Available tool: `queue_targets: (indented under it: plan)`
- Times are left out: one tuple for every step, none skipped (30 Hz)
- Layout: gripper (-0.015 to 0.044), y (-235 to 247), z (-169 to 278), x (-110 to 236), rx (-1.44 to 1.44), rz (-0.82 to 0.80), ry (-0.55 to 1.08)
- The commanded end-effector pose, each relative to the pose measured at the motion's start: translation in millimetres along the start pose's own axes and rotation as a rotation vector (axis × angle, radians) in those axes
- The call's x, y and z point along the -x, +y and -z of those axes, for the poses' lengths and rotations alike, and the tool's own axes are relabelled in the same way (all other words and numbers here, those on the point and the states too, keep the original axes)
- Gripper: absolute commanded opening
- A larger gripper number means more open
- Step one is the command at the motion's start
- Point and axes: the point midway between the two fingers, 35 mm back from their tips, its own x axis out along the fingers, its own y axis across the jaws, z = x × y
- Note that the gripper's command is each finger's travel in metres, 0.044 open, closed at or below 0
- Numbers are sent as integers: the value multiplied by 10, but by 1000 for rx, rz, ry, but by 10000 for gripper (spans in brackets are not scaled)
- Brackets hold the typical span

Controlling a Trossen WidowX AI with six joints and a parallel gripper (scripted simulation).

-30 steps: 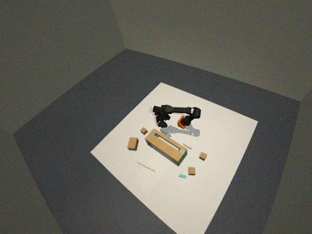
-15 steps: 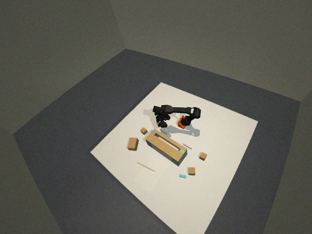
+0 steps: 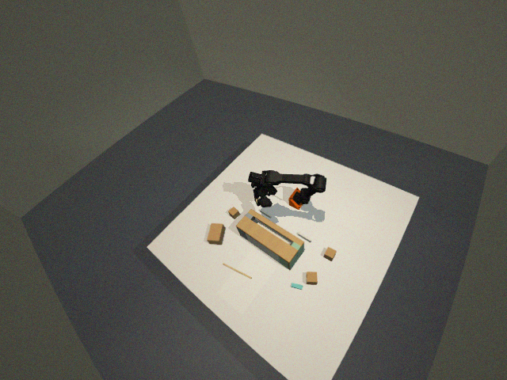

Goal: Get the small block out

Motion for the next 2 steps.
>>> queue_targets:
  plan:
    - [0,3,14,14,-1,-4,4]
    - [0,3,14,14,-1,-4,4]
